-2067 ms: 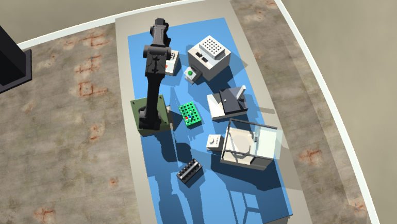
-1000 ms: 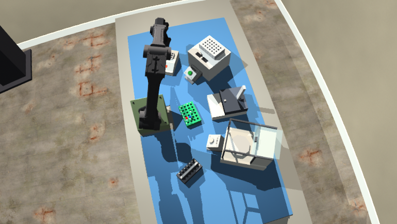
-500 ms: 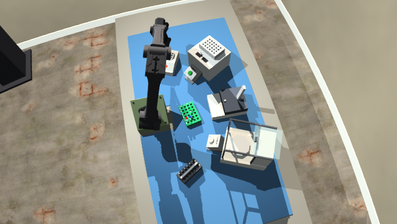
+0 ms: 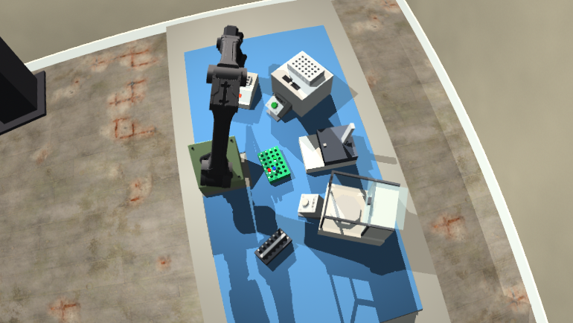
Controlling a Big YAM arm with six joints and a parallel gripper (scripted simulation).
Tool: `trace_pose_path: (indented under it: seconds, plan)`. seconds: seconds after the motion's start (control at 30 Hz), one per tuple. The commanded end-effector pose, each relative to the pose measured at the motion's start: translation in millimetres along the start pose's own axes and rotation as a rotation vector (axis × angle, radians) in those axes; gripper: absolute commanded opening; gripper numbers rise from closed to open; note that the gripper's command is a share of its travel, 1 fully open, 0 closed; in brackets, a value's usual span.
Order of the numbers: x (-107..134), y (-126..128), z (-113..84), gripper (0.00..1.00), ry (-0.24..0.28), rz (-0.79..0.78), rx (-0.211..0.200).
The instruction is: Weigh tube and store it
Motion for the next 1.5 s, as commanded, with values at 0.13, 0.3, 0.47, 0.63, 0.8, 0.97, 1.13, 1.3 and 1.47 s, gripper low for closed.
trace_pose_path:
  seconds: [0.13,0.3,0.47,0.63,0.8,0.97,1.13,1.3,1.47]
  plan:
    - [-6.3,1.6,6.7,0.09,-0.005,-0.001,-0.002]
    - [-0.7,0.7,9.0,0.09,0.003,-0.004,0.001]
    - [3.6,-0.1,10.5,0.09,0.011,-0.006,0.004]
    - [3.7,0.0,10.4,0.09,0.009,-0.005,0.004]
    - [4.3,0.0,10.2,0.09,0.010,-0.006,0.004]
    - [4.5,0.2,10.0,0.09,0.009,-0.006,0.004]
    - [4.0,0.0,7.8,0.09,0.005,-0.005,0.003]
    - [3.1,-0.1,5.6,0.09,0.001,-0.003,0.002]
    - [1.5,-0.3,1.8,0.09,-0.007,-0.001,-0.001]
Point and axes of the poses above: the point where the finger pads meet when closed, its own z axis out along the fingers, its own y axis across the jaws, x = y × z, the point moved 1 cm from there along -z, back along the fingers, and after that the axes turned 10 degrees about z, right-handed, at the moved point
